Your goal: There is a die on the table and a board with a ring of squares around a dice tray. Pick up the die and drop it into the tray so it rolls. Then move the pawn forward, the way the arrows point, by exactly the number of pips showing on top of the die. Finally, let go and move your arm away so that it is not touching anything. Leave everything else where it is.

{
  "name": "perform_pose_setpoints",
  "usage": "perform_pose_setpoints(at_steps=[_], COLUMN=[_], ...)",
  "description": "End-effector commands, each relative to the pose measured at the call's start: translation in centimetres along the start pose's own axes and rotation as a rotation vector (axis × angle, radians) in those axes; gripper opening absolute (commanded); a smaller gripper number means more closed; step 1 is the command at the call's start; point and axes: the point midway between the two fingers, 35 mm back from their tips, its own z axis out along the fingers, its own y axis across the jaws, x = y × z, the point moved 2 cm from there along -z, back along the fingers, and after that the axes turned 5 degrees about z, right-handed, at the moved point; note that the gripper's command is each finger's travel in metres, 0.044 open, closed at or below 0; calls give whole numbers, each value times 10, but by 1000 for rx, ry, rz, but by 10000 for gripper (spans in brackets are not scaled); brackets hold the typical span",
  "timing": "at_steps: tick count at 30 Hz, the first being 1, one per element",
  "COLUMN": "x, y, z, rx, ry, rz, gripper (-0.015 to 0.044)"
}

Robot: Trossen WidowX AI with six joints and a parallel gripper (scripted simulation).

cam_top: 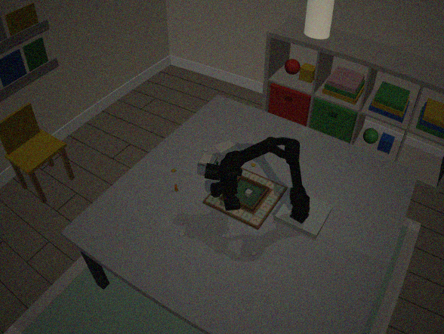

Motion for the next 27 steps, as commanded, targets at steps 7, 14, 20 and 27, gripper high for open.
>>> perform_pose_setpoints(at_steps=[7, 14, 20, 27], x=[2, 2, 2, -4], y=[0, 0, 0, 0], z=[12, 12, 11, -23], rx=[-3, -3, -3, -3], ry=[8, 8, 8, 7], rz=[-6, -6, -6, -6], gripper=[121, 16, 0, 0])
